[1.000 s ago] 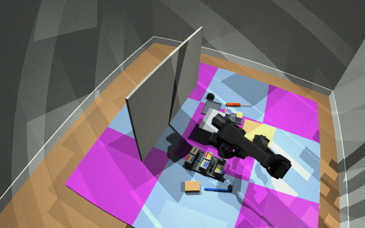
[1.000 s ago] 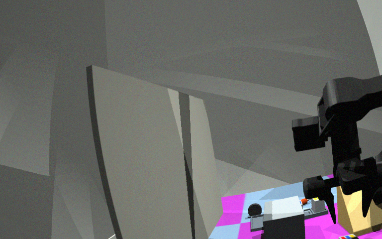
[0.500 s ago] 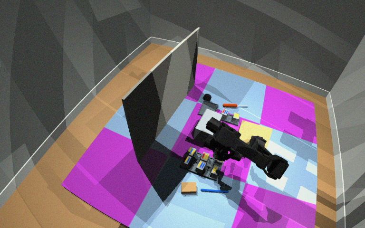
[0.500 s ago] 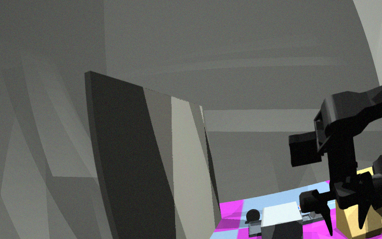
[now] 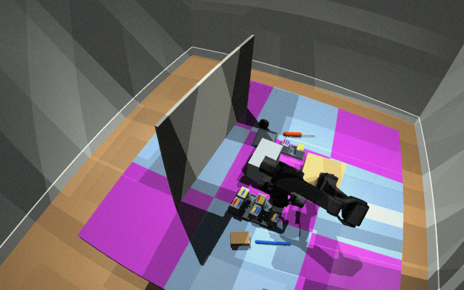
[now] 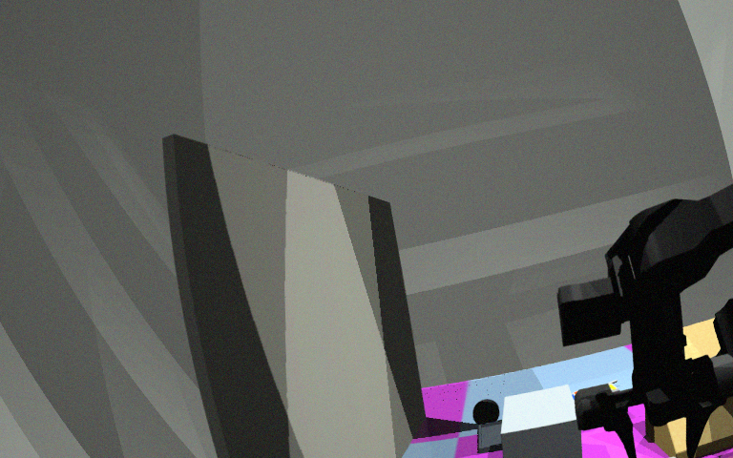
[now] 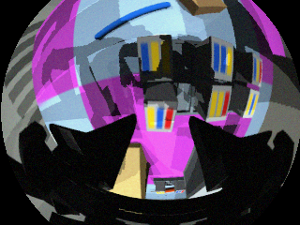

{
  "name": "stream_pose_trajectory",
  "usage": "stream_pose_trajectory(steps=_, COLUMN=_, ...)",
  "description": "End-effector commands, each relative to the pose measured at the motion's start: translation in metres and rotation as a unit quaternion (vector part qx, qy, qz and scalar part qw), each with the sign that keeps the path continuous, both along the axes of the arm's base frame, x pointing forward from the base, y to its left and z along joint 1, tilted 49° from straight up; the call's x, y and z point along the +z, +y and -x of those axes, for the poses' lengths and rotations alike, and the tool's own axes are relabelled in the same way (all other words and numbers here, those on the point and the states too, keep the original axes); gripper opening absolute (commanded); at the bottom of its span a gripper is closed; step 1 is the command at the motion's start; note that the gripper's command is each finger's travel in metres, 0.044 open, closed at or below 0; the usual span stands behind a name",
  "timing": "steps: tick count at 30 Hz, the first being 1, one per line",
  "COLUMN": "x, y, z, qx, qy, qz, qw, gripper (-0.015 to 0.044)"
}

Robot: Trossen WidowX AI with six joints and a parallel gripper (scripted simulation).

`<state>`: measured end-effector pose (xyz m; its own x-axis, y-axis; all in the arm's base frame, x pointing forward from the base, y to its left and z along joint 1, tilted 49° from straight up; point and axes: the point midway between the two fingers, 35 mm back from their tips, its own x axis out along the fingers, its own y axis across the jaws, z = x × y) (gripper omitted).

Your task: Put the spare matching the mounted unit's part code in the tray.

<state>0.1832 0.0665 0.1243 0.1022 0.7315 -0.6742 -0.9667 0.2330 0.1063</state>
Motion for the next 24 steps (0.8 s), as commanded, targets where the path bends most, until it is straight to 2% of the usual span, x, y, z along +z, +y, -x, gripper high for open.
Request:
stream_pose_trajectory(steps=1, x=-0.003, y=0.005, z=0.001, qx=-0.003, qy=-0.002, qz=-0.002, qw=1.0, gripper=0.03)
stream_pose_trajectory(steps=24, x=-0.023, y=0.034, z=0.0, qx=-0.001, qy=-0.004, qz=-0.012, qw=1.0, gripper=0.03)
